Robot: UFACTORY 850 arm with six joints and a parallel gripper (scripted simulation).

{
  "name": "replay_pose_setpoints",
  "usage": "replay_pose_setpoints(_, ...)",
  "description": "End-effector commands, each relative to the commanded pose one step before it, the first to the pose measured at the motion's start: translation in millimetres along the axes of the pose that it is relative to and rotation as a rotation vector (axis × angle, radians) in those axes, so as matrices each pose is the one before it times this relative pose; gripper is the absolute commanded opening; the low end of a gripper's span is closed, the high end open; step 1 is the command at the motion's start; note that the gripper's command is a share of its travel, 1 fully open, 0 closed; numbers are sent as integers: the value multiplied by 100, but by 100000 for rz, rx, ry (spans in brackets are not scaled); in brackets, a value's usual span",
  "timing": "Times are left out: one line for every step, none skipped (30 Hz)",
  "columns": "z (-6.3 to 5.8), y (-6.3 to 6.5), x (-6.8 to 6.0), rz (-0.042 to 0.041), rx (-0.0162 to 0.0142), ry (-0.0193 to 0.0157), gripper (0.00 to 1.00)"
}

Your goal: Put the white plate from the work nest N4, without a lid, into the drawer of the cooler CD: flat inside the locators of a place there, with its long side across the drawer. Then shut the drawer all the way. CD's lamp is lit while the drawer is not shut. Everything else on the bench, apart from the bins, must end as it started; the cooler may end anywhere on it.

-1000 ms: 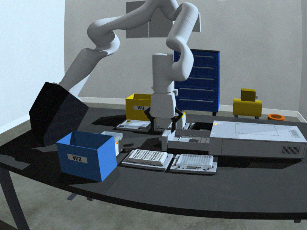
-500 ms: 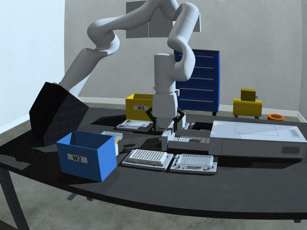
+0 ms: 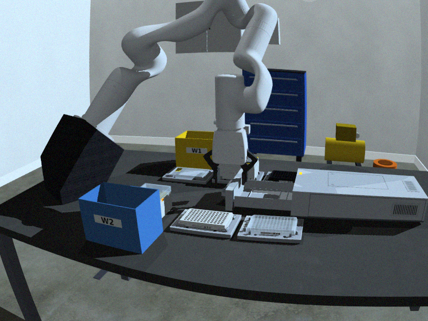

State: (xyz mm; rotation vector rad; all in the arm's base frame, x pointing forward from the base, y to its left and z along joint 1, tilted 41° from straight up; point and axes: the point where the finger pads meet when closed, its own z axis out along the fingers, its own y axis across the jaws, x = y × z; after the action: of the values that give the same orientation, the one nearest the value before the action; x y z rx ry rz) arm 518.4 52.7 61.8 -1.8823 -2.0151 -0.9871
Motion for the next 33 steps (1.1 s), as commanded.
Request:
replay_pose_setpoints(-385,86,-20,-42,-154,-47,88)
replay_pose_setpoints(-166,0,0,0,0,0,88)
replay_pose_setpoints(-166,0,0,0,0,0,88)
replay_pose_setpoints(-167,0,0,0,0,0,88)
replay_pose_setpoints(-167,0,0,0,0,0,88)
replay_pose_setpoints(-167,0,0,0,0,0,88)
replay_pose_setpoints(-167,0,0,0,0,0,88)
replay_pose_setpoints(-167,0,0,0,0,0,88)
replay_pose_setpoints(-167,0,0,0,0,0,88)
replay_pose_setpoints(-167,0,0,0,0,0,88)
replay_pose_setpoints(-167,0,0,0,0,0,88)
replay_pose_setpoints(-167,0,0,0,0,0,88)
replay_pose_setpoints(-167,0,0,0,0,0,88)
replay_pose_setpoints(0,0,0,0,0,0,88)
replay_pose_setpoints(0,0,0,0,0,0,88)
replay_pose_setpoints(-168,1,0,0,0,0,88)
replay_pose_setpoints(-167,0,0,0,0,0,88)
replay_pose_setpoints(-167,0,0,0,0,0,88)
replay_pose_setpoints(-167,0,0,0,0,0,88)
replay_pose_setpoints(-167,0,0,0,0,0,88)
replay_pose_setpoints(-167,0,0,0,0,0,88)
replay_pose_setpoints(-167,0,0,0,0,0,88)
replay_pose_setpoints(-167,0,0,0,0,0,88)
replay_pose_setpoints(-167,0,0,0,0,0,88)
replay_pose_setpoints(-167,0,0,0,0,0,88)
replay_pose_setpoints(-167,0,0,0,0,0,88)
replay_pose_setpoints(-167,0,0,0,0,0,88)
replay_pose_setpoints(-167,0,0,0,0,0,88)
replay_pose_setpoints(-167,0,0,0,0,0,88)
replay_pose_setpoints(-167,0,0,0,0,0,88)
replay_pose_setpoints(0,0,0,0,0,0,88)
replay_pose_setpoints(0,0,0,0,0,0,88)
replay_pose_setpoints(-168,1,0,0,0,0,88)
